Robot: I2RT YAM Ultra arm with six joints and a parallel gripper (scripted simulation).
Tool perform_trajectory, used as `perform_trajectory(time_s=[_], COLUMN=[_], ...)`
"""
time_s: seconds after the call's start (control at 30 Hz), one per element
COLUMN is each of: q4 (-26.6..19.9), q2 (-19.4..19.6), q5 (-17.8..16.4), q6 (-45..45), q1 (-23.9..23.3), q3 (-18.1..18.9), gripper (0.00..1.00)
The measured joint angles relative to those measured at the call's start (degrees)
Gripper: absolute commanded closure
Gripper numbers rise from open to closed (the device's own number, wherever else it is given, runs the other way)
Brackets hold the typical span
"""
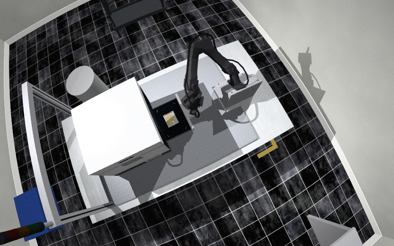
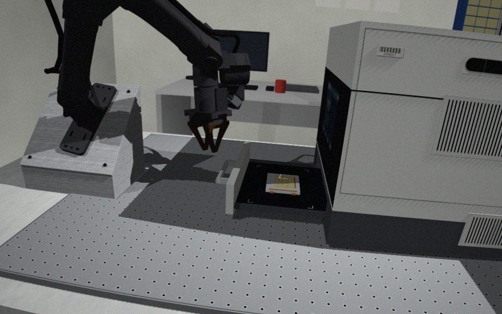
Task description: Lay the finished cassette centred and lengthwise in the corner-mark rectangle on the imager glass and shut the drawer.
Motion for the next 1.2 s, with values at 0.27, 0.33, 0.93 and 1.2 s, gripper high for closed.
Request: perform_trajectory(time_s=[0.27,0.33,0.93,1.2], q4=[5.2,6.8,15.8,16.7], q2=[-2.4,-3.0,-7.3,-7.4], q5=[0.2,0.2,-1.1,-1.3], q6=[-16.9,-20.5,-45.5,-46.7], q1=[0.0,0.0,-0.3,-0.3], q3=[-3.2,-3.9,-9.2,-9.2], gripper=[0.65,0.65,0.65,0.65])
